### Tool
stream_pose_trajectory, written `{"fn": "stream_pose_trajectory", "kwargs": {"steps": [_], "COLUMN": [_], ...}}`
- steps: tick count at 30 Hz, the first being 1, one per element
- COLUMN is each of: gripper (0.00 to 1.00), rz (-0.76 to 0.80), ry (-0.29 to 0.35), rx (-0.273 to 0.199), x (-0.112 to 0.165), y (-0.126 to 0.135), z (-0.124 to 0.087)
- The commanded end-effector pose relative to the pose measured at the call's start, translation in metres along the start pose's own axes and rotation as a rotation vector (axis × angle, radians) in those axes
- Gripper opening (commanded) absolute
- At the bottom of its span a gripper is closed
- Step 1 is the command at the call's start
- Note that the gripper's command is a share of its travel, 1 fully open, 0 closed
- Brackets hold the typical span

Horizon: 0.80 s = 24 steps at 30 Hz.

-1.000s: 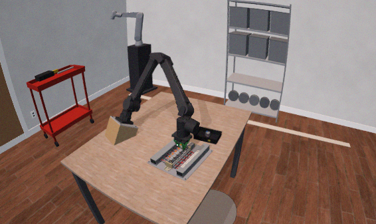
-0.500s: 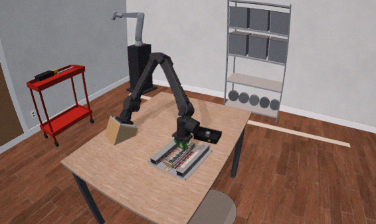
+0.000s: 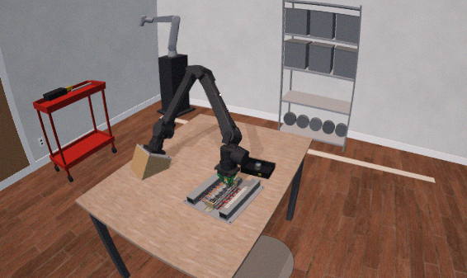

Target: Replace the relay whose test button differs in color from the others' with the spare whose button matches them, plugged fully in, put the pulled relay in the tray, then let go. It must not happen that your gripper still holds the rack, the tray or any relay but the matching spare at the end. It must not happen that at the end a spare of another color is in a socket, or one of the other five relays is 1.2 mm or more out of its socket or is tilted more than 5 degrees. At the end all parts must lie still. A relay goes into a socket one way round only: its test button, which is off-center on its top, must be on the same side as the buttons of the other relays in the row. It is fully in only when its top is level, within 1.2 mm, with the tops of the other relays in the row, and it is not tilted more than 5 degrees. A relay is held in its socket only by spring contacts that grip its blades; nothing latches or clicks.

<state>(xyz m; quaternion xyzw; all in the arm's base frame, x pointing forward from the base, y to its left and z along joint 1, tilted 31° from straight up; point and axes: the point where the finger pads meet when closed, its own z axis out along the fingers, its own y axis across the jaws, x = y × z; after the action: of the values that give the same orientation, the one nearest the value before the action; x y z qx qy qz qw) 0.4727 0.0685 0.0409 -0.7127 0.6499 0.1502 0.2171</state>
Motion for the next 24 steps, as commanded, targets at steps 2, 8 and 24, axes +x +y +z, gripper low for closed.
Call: {"fn": "stream_pose_trajectory", "kwargs": {"steps": [2, 8, 24], "gripper": [0.0, 0.0, 0.0], "rz": [-0.017, -0.018, -0.019], "ry": [0.002, 0.003, 0.003], "rx": [0.022, 0.025, 0.024], "x": [-0.0062, -0.0064, -0.0062], "y": [-0.0164, -0.0186, -0.0184], "z": [0.0004, 0.0, 0.0004]}}
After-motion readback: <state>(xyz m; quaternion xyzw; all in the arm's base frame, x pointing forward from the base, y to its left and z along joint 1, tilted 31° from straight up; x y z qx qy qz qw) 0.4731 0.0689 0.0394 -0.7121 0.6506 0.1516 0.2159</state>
